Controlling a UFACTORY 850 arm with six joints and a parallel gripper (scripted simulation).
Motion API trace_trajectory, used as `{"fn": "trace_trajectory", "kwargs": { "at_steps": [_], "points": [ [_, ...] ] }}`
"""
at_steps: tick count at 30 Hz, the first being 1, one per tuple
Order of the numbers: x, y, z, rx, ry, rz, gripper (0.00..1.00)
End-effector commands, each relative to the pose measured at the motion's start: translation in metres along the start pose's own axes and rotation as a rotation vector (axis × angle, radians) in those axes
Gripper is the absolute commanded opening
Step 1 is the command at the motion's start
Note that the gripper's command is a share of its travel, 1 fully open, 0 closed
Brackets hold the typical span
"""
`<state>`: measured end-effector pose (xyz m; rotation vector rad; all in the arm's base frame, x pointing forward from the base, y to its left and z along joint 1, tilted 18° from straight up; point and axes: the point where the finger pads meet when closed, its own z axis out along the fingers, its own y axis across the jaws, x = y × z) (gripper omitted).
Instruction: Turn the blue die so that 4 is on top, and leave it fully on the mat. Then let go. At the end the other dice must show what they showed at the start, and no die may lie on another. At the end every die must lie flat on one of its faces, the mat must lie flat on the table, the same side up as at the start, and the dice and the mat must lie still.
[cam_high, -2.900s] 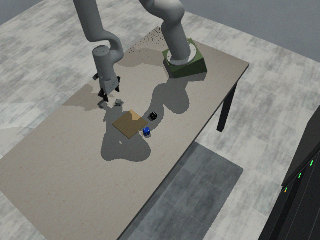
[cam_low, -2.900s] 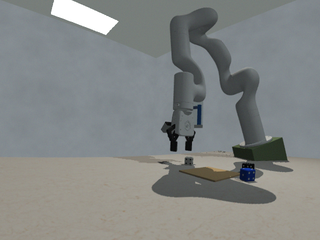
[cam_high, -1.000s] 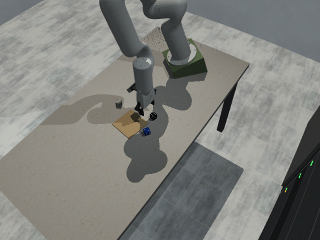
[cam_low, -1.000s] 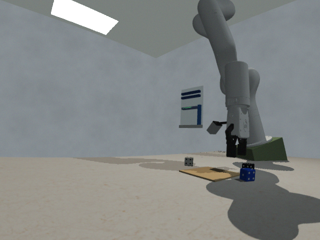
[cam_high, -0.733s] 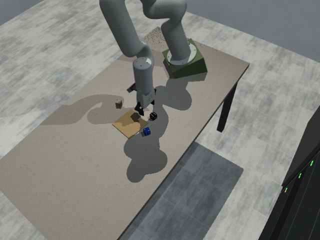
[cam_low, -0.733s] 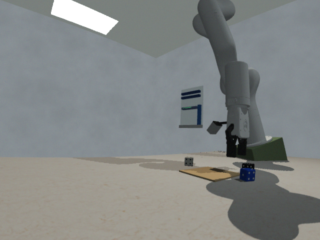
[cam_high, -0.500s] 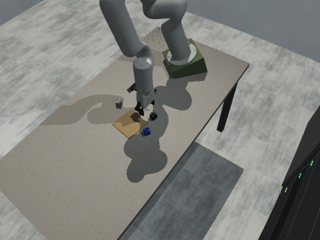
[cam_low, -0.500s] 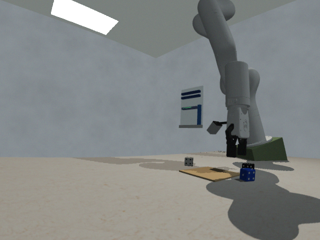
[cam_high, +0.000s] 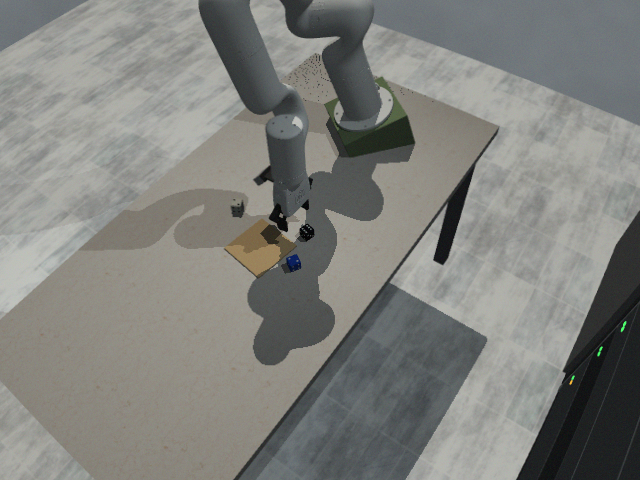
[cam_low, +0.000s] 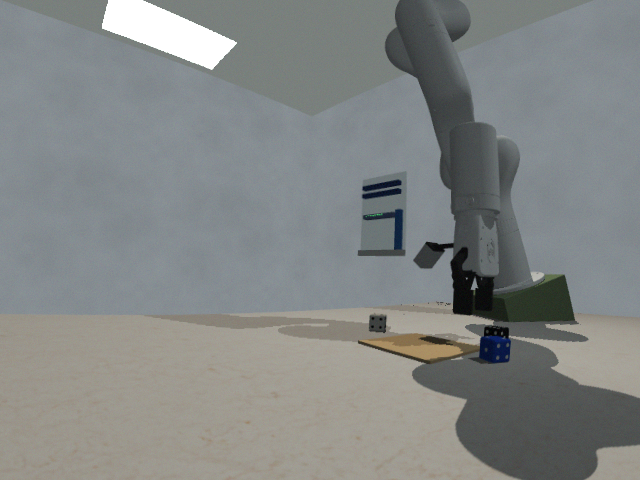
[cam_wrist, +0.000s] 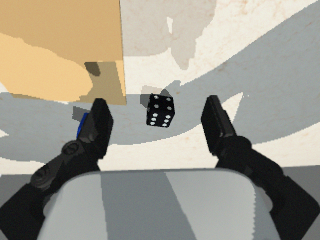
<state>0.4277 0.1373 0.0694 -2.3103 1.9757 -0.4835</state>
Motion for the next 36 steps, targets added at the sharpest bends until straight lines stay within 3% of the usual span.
{"fn": "trace_trajectory", "kwargs": {
  "at_steps": [1, 9, 26, 36],
  "points": [
    [0.000, -0.001, 0.000, 0.001, 0.000, 0.000, 1.00],
    [-0.004, -0.013, 0.000, 0.001, 0.000, 0.000, 1.00],
    [-0.030, -0.094, 0.000, 0.001, 0.000, 0.000, 1.00],
    [-0.032, -0.101, 0.000, 0.001, 0.000, 0.000, 1.00]
  ]
}}
